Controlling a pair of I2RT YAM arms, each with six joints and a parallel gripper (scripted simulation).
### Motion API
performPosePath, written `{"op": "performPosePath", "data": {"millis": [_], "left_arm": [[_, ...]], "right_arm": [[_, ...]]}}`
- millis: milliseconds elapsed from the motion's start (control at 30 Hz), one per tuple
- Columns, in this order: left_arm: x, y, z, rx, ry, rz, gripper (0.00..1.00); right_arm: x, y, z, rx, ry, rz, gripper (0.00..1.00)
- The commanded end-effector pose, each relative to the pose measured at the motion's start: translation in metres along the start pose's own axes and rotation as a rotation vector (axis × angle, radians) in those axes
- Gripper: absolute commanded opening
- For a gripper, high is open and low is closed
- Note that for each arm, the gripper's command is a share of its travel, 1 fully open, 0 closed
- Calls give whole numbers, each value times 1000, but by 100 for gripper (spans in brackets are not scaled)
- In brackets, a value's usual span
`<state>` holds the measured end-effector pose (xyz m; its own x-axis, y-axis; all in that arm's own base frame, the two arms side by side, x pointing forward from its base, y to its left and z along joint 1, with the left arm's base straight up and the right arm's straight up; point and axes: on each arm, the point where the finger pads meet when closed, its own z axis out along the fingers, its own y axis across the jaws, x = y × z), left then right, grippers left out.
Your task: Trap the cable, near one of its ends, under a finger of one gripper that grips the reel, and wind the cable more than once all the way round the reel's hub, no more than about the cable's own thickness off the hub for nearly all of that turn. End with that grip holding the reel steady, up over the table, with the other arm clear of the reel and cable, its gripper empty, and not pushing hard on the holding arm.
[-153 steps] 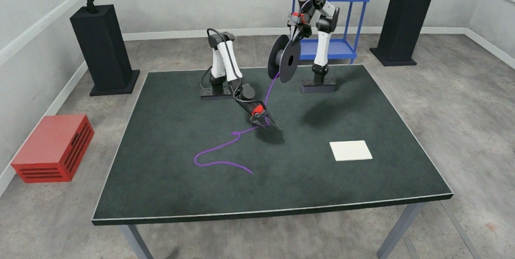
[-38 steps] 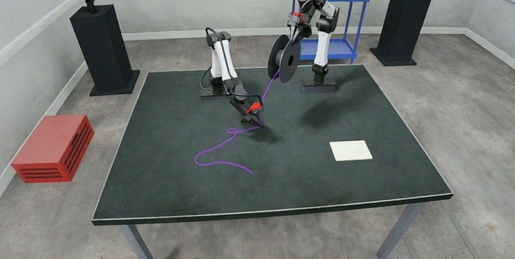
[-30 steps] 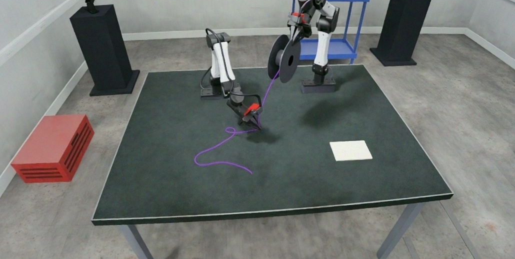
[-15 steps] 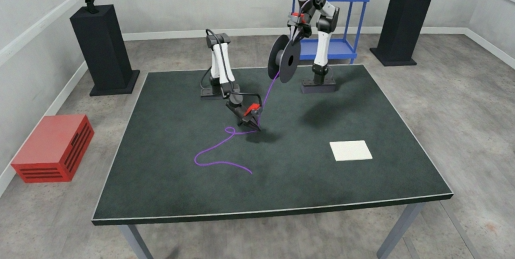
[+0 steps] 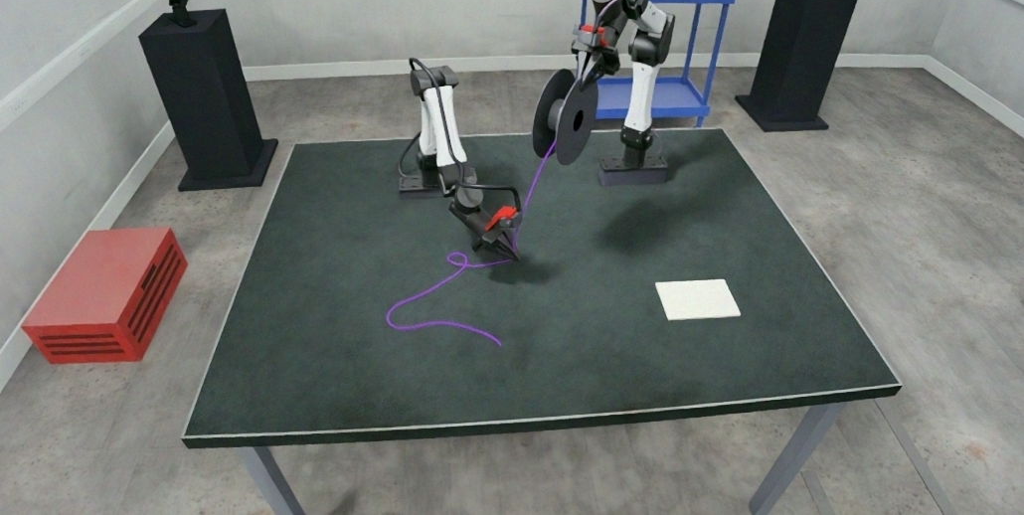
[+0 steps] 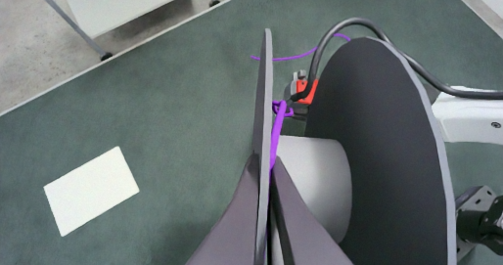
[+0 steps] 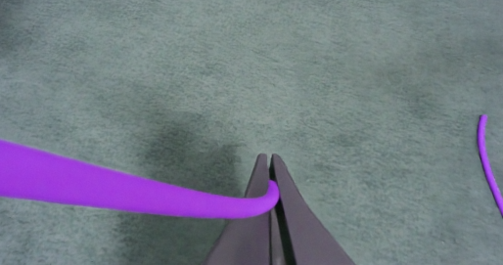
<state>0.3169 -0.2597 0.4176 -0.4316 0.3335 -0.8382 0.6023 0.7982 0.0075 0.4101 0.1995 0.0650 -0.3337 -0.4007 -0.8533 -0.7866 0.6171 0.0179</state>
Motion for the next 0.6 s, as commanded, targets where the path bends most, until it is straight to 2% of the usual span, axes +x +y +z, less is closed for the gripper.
{"op": "performPosePath", "data": {"millis": [0, 567], "left_arm": [[-22, 0, -7, 9, -75, -8, 0], [-22, 0, -7, 9, -75, -8, 0]], "right_arm": [[4, 1, 4, 5, -2, 1, 0], [-4, 14, 1, 10, -26, -16, 0]]}}
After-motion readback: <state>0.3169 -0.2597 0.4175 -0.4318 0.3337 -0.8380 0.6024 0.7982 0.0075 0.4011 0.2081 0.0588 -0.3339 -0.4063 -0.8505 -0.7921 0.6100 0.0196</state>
